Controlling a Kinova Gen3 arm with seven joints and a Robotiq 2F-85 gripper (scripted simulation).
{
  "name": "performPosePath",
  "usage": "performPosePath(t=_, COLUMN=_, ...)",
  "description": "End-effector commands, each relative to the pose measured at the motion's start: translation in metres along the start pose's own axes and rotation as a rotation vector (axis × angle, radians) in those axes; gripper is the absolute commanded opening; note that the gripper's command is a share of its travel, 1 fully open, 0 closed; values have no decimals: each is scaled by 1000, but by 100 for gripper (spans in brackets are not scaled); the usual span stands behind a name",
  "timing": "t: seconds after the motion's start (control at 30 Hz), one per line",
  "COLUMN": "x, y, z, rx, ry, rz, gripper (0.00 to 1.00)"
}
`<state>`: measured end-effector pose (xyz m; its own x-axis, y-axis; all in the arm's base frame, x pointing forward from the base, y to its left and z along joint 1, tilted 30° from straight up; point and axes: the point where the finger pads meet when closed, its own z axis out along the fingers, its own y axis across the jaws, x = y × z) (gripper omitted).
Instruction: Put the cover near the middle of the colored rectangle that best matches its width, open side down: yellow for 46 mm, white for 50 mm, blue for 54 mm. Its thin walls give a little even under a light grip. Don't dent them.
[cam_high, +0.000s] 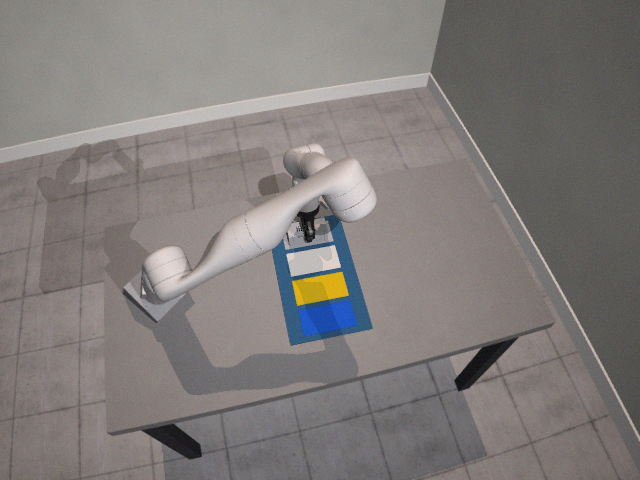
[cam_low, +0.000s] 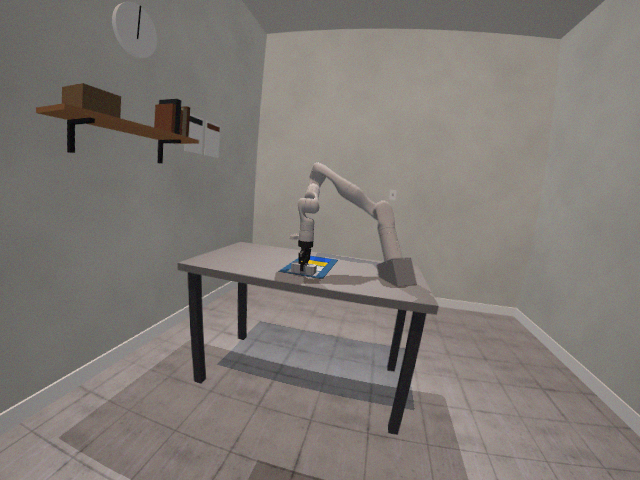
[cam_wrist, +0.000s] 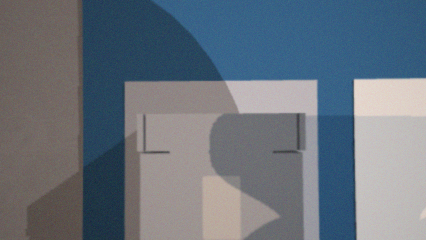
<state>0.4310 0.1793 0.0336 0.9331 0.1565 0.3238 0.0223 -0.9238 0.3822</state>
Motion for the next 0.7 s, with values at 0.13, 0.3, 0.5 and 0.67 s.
performPosePath(t=0.13, x=0, y=0, z=-1, rx=1, ry=1, rz=0, gripper=0)
performPosePath(t=0.3, x=0, y=0, z=-1, rx=1, ry=1, rz=0, gripper=1)
performPosePath(t=0.5, x=0, y=0, z=-1, rx=1, ry=1, rz=0, gripper=1)
performPosePath(t=0.67, x=0, y=0, z=-1, rx=1, ry=1, rz=0, gripper=1)
